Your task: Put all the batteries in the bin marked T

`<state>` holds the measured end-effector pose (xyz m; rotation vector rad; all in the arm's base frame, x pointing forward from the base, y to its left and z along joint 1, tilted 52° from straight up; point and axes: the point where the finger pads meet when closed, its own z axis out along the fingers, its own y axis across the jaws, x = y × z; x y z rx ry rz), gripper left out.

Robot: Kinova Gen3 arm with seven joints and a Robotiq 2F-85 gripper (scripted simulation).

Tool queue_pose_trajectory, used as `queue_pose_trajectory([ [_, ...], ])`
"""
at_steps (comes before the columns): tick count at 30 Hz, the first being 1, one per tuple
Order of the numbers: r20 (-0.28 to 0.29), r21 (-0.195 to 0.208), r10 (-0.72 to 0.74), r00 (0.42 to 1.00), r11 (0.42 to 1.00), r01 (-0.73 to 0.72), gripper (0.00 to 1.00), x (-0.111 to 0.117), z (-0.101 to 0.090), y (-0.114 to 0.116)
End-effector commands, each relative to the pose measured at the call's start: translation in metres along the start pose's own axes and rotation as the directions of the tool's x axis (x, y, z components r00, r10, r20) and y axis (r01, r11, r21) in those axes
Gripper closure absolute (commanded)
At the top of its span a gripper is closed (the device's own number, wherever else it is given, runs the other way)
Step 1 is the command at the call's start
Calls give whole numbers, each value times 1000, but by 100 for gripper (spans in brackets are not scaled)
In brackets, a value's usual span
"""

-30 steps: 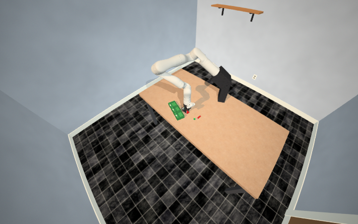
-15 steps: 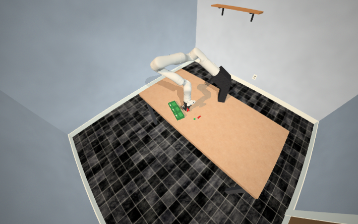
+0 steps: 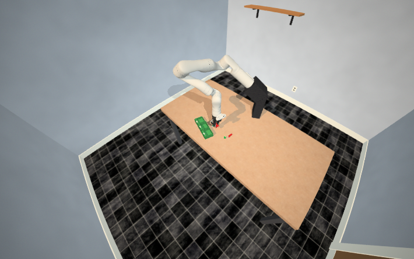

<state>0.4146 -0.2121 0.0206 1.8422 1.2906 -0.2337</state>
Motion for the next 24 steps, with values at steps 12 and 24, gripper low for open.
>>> queue_pose_trajectory([
  [12, -2, -3, 1, 1000, 1000, -1, 78, 1, -5, 2],
  [24, -2, -3, 1, 1000, 1000, -1, 78, -27, -8, 13],
])
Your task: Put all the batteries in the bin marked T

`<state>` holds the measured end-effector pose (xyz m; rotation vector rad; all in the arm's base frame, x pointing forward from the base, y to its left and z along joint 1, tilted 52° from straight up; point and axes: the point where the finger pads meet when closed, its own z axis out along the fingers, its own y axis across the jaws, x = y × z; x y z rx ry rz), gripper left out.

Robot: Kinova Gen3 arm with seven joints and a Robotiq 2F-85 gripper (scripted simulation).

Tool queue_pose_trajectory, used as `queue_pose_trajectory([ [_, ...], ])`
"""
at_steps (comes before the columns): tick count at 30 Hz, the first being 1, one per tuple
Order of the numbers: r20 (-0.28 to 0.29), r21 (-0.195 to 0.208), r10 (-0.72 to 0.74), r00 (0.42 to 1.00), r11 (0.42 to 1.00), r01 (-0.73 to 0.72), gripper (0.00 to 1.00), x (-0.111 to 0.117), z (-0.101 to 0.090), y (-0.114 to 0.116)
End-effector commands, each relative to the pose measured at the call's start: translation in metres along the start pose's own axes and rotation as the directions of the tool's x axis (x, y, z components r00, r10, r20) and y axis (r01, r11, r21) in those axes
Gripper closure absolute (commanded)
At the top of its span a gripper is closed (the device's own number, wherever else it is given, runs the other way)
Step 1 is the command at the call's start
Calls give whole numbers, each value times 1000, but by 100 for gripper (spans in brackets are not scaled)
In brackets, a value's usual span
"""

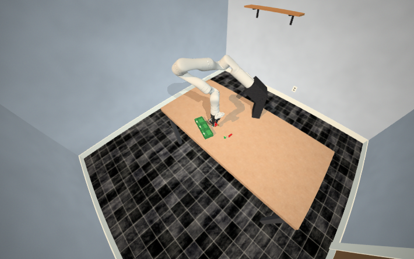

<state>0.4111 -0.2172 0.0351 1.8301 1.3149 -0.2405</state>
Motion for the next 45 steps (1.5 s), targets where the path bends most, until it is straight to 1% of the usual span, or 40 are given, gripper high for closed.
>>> queue_pose_trajectory([
  [1, 3, -2, 23, 1000, 1000, -23, 78, -19, -2, 9],
  [10, 3, -2, 23, 1000, 1000, -23, 78, -70, -2, 29],
  [12, 3, -2, 23, 1000, 1000, -23, 78, -70, -2, 29],
  [14, 3, -2, 23, 1000, 1000, -23, 78, -81, -2, 34],
  [15, 3, -2, 23, 1000, 1000, -23, 78, -82, -2, 34],
  [17, 3, -3, 122, 992, 992, -122, 78, -93, -2, 39],
  [18, 3, -3, 148, 989, 989, -148, 78, -99, -2, 41],
  [27, 3, -3, 148, 989, 989, -148, 78, -149, -2, 60],
  [29, 3, -3, 148, 989, 989, -148, 78, -149, -2, 60],
  [31, 3, -3, 148, 989, 989, -148, 78, -157, -2, 64],
  [33, 3, -3, 148, 989, 989, -148, 78, -159, -2, 65],
  [45, 3, -3, 148, 989, 989, -148, 78, -157, -2, 65],
])
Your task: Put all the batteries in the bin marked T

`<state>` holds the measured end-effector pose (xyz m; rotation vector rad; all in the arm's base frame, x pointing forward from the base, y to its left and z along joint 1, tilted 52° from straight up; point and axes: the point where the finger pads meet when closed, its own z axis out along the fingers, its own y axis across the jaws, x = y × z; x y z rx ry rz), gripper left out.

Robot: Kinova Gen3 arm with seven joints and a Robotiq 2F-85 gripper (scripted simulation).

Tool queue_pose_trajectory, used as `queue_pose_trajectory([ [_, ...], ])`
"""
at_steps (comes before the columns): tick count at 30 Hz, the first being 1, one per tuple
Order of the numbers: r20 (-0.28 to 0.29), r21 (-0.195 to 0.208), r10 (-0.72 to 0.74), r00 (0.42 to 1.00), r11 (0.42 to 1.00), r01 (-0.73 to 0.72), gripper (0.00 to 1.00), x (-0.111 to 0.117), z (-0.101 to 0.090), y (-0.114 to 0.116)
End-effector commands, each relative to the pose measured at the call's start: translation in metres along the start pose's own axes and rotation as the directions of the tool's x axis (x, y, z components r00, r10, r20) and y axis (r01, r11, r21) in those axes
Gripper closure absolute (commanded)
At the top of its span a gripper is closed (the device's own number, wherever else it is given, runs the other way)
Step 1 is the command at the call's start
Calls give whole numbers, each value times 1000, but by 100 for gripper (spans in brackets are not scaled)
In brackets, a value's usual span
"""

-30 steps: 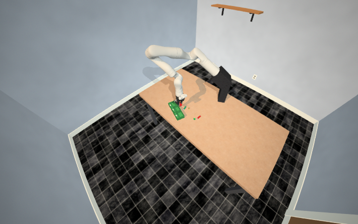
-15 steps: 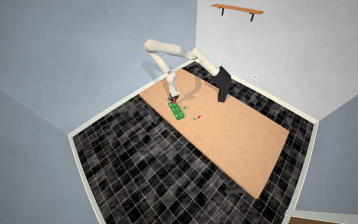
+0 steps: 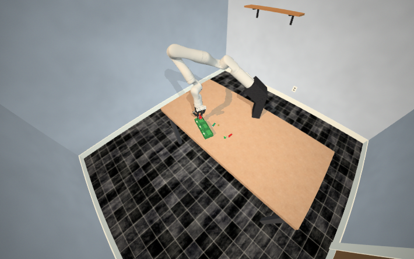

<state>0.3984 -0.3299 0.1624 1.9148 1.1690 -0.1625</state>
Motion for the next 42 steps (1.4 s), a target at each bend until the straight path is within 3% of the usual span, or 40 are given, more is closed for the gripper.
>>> queue_pose_trajectory([
  [1, -1, 0, 0, 1000, 1000, 0, 78, 0, 0, 0],
  [18, -1, 0, 0, 1000, 1000, 0, 78, 1, 0, -2],
  [42, -1, 0, 0, 1000, 1000, 0, 78, 1, 44, -2],
])
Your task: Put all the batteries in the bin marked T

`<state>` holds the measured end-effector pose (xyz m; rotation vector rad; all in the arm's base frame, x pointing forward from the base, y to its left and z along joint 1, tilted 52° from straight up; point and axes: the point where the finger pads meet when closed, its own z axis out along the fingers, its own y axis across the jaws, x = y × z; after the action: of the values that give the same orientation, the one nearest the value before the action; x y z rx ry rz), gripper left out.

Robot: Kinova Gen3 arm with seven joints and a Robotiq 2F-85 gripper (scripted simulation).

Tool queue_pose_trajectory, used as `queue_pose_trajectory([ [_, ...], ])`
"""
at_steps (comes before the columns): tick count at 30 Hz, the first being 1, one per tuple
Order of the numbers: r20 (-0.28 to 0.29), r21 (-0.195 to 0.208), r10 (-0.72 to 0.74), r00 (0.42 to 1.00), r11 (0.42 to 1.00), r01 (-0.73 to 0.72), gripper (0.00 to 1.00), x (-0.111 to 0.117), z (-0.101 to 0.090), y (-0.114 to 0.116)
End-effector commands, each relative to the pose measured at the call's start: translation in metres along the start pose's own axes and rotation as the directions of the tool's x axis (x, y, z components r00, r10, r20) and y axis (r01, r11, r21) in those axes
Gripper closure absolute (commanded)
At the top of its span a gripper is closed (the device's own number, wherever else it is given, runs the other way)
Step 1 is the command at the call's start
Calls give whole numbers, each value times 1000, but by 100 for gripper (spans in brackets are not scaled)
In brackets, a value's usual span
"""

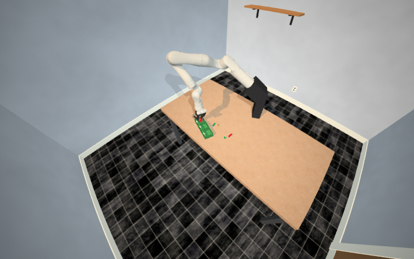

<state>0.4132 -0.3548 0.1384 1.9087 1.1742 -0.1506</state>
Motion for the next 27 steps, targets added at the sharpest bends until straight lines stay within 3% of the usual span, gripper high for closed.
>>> queue_pose_trajectory([
  [1, 7, 8, 1, 1000, 1000, -1, 78, -3, 8, -4],
  [19, 7, 8, 1, 1000, 1000, -1, 78, -4, 14, -5],
  [20, 7, 8, 1, 1000, 1000, -1, 67, -4, 14, -5],
  [27, 7, 8, 1, 1000, 1000, -1, 67, -4, 14, -5],
])
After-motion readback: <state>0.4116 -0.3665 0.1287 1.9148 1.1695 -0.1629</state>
